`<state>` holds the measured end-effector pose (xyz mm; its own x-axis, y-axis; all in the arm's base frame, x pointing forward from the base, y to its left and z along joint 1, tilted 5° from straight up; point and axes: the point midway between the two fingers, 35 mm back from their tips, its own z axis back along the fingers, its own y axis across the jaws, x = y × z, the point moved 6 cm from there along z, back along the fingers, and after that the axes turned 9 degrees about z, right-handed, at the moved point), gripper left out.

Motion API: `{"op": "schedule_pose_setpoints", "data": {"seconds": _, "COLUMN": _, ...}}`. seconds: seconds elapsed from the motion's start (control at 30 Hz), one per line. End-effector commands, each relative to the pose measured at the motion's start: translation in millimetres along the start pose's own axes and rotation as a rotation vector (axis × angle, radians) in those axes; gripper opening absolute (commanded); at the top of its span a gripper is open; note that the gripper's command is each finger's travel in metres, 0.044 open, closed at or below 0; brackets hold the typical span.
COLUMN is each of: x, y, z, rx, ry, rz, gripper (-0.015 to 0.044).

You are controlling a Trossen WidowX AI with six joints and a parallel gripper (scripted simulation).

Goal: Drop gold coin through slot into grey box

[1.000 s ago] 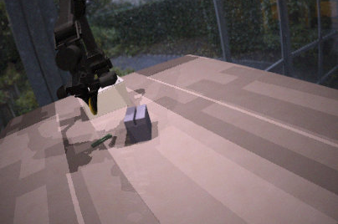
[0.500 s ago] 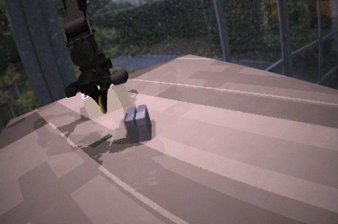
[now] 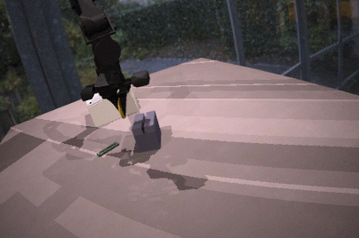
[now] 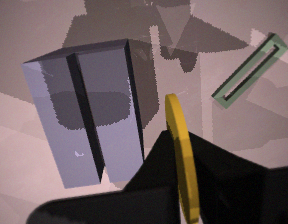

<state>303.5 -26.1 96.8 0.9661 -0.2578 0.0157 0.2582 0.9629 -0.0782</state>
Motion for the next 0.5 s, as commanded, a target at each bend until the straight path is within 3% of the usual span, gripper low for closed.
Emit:
{"op": "schedule_pose_setpoints", "data": {"seconds": 0.0, "x": 3.2, "y": 11.0, "z": 1.9, "rx": 0.006, "ry": -0.006, "rz": -0.002, "gripper": 0.0000}}
{"op": "schedule_pose_setpoints", "data": {"seconds": 0.47, "x": 5.8, "y": 47.6, "z": 2.3, "rx": 0.002, "ry": -0.005, "rz": -0.007, "gripper": 0.0000}}
